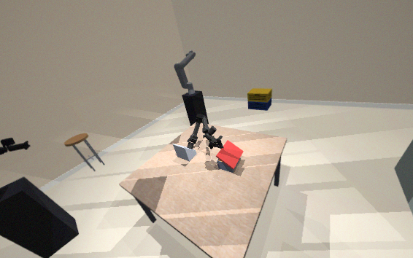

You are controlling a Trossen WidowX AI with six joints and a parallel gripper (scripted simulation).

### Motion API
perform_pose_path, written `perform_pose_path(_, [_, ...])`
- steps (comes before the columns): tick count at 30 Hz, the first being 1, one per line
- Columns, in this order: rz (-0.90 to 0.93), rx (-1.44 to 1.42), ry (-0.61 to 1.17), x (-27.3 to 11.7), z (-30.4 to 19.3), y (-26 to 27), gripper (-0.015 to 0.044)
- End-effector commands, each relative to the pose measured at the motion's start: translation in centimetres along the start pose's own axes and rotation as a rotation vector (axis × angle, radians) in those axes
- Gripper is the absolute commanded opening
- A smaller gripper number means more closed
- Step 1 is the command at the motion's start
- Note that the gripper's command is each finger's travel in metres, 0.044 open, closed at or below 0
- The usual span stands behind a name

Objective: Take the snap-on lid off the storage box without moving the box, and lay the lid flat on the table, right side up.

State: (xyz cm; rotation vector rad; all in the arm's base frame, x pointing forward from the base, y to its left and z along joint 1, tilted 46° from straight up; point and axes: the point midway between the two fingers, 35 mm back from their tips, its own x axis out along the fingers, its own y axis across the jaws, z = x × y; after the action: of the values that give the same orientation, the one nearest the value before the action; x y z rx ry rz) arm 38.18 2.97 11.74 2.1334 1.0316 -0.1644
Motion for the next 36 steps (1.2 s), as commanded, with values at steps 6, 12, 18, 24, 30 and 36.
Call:
perform_pose_path(6, [0.010, -0.011, 0.002, -0.2, -0.1, 2.0, 0.0000])
perform_pose_path(12, [0.010, -0.011, 0.002, -0.2, -0.1, 3.1, 0.0000])
perform_pose_path(18, [0.010, -0.011, 0.002, -0.4, -0.1, 4.0, 0.0000])
perform_pose_path(24, [0.010, -0.011, 0.002, -0.8, -0.1, 4.6, 0.0000])
perform_pose_path(30, [0.010, -0.011, 0.001, -1.3, -0.1, 5.2, 0.0000])
perform_pose_path(36, [0.009, -0.012, 0.001, -1.8, -0.1, 5.8, 0.0000])
